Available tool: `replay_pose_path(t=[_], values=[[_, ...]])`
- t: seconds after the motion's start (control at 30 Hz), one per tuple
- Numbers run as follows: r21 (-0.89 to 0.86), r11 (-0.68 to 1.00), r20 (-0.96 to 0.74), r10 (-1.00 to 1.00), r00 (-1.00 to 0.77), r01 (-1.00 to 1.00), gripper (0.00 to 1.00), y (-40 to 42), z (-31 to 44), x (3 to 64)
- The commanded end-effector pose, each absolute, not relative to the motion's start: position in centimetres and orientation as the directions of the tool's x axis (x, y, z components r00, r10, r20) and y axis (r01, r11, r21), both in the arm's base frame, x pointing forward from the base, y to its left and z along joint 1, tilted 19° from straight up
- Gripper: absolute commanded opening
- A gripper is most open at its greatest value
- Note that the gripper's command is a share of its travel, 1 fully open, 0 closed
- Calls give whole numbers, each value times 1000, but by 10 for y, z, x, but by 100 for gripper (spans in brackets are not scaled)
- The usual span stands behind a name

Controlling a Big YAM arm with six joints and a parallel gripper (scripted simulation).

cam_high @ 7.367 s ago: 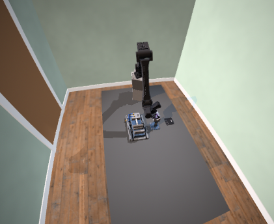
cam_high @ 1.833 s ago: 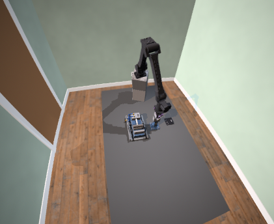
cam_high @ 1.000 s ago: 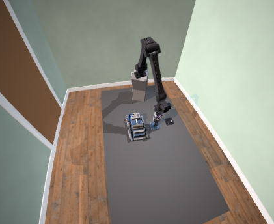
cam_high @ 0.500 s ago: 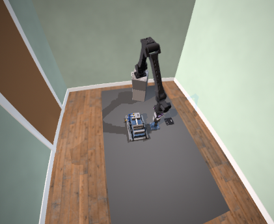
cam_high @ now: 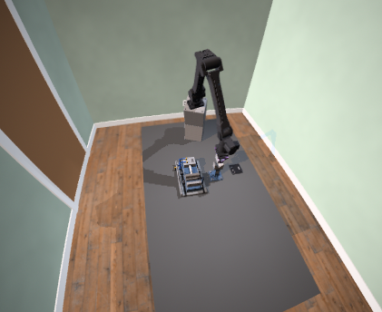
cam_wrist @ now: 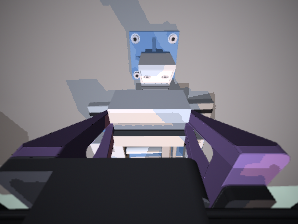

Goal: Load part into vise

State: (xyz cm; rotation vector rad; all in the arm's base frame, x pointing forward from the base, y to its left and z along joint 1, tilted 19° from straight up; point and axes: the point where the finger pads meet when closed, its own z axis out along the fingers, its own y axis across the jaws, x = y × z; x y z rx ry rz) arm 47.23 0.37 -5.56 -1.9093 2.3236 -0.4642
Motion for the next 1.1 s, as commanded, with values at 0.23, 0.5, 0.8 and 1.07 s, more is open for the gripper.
replay_pose_path(t=[0.23,0.5,0.8,1.07], values=[[-328,165,105,-972,-210,-930,0,15,-24,477],[-326,165,105,-972,-209,-931,0,17,-14,473],[-326,165,105,-972,-209,-931,0,18,-9,471],[-328,164,105,-972,-208,-930,0,18,-6,471]])
